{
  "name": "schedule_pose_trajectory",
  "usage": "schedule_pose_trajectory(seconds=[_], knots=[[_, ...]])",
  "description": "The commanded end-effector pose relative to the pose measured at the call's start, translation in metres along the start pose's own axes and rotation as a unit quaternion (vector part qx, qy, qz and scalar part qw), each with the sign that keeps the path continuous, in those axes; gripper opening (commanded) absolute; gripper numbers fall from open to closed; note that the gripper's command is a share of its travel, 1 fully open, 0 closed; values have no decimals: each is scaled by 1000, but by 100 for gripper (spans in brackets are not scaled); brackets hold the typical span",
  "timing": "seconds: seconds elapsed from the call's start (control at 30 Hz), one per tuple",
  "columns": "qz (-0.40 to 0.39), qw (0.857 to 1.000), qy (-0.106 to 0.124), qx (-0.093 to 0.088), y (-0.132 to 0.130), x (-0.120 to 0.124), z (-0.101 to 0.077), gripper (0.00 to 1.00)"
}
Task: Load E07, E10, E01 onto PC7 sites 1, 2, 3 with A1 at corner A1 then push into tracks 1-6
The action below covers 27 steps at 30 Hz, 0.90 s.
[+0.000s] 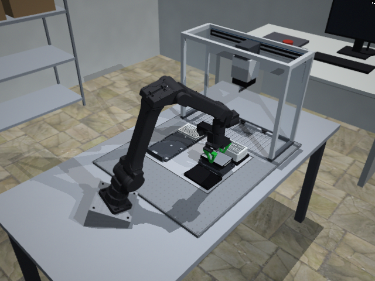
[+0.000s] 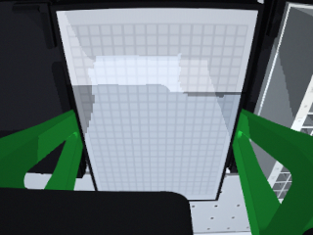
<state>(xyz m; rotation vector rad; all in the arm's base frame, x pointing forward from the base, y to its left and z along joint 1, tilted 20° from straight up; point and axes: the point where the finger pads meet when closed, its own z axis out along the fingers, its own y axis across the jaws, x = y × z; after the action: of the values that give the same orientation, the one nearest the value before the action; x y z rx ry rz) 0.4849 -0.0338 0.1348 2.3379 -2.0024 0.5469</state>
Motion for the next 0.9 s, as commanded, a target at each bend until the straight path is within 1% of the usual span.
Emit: schedule_pose_trajectory(seconds=[0.0,0.07,0.1,0.13,0.17,0.23,0.57,0.63,0.67,0.73,0.77,0.8,0.87], knots=[[12,999,5,36,-26,7,-39,0],[12,999,5,36,-26,7,-39,0],[8,1000,2,17,-23,3,-24,0],[7,1000,2,24,-24,2,-33,0],[10,999,3,34,-24,4,-46,0],[10,999,4,37,-25,5,-54,0],[11,999,4,38,-24,5,-82,0],[11,999,4,38,-24,5,-82,0],[9,1000,2,18,-23,3,-66,0],[9,1000,2,30,-23,4,-81,0],[7,1000,2,20,-15,6,-70,0],[10,1000,0,5,-5,-7,-63,0],[7,1000,-2,-5,-2,-18,-55,0]])
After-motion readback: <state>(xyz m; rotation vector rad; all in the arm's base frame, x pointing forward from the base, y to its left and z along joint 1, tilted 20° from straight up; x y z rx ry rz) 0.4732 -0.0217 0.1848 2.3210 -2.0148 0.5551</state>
